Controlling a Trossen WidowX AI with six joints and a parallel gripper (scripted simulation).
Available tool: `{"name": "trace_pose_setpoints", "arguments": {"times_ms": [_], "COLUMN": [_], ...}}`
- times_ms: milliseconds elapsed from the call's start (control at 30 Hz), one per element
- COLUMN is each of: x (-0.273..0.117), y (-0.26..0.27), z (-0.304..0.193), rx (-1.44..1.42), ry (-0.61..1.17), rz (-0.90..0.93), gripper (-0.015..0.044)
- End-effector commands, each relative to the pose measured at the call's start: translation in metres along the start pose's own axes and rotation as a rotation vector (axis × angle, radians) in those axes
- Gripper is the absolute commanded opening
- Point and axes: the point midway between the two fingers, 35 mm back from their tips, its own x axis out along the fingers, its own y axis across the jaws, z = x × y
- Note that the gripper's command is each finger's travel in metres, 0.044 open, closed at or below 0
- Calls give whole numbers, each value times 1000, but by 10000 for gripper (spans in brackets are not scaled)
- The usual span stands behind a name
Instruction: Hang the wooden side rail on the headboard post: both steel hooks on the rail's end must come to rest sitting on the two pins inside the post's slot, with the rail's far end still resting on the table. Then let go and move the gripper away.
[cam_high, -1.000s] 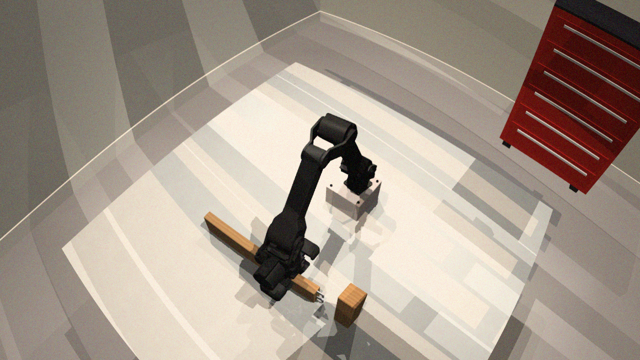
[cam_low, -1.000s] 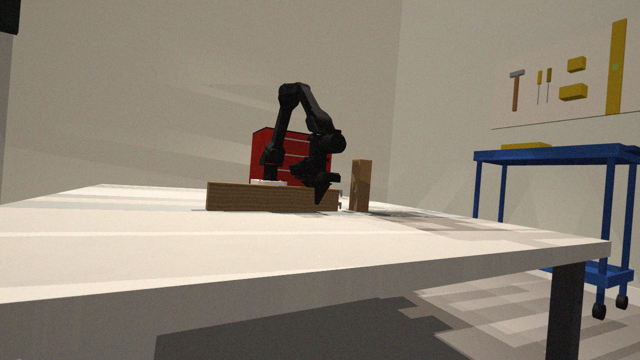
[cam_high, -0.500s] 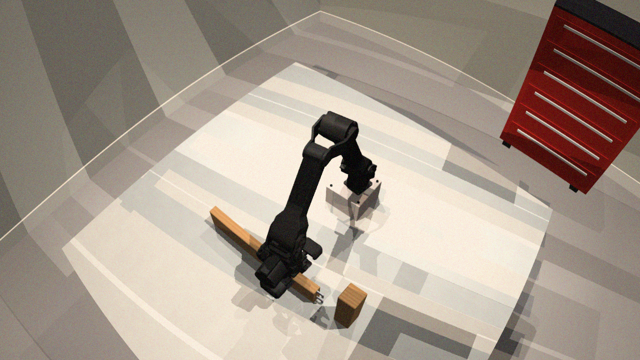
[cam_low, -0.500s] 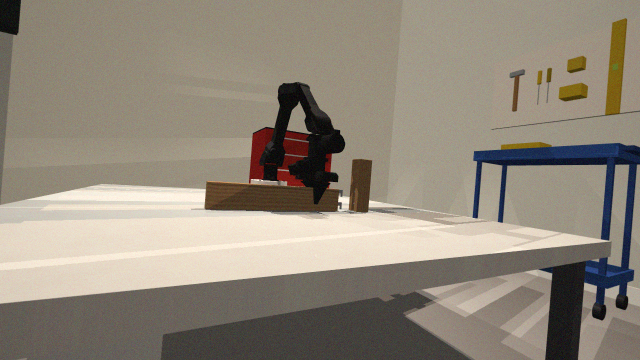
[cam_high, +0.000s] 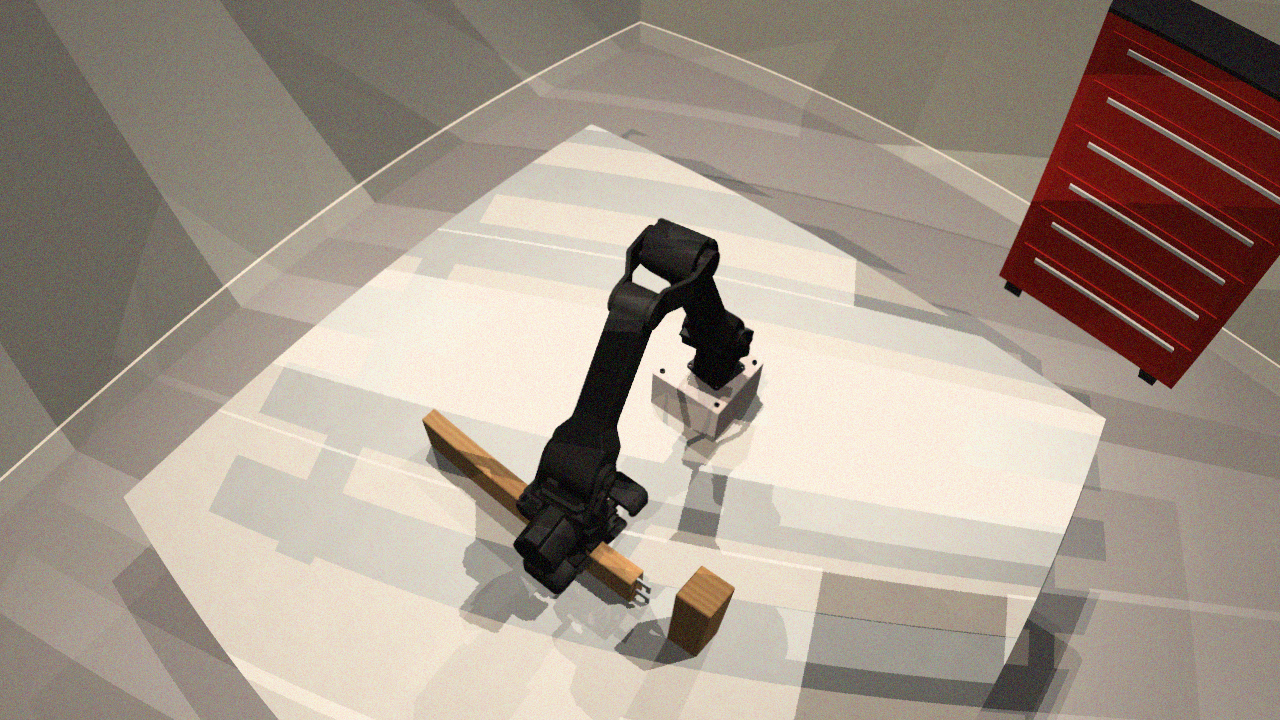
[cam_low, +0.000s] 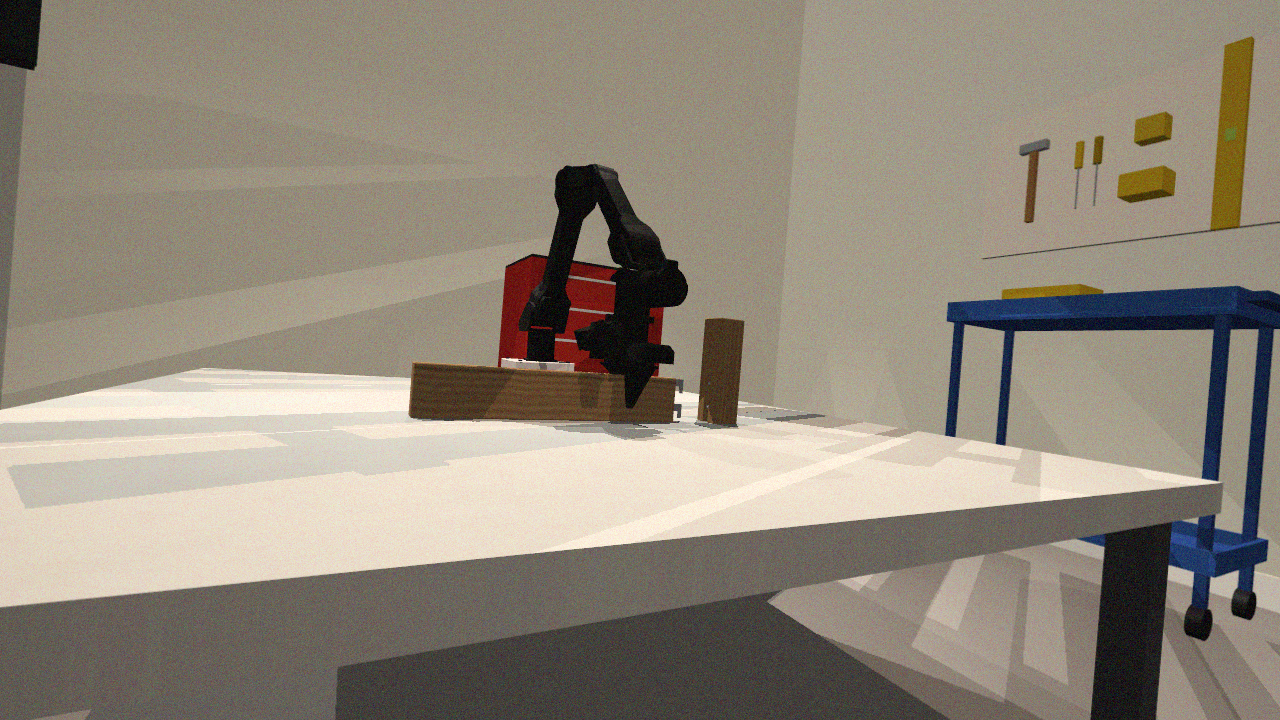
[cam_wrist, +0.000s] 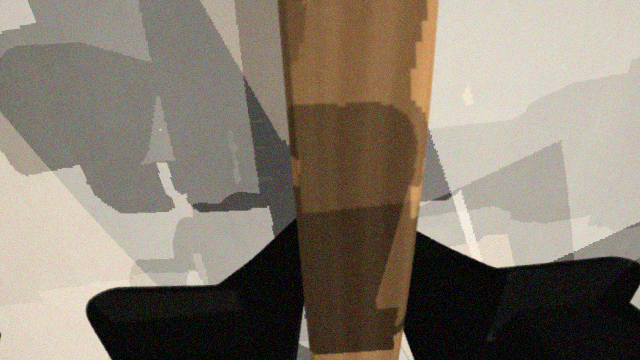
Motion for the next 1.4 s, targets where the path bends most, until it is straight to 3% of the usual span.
{"name": "trace_pose_setpoints", "arguments": {"times_ms": [0, 1367], "x": [0, -5], "y": [0, 0], "z": [0, 0], "rx": [0, 14], "ry": [0, -3], "rz": [0, -7], "gripper": [0, 0]}}
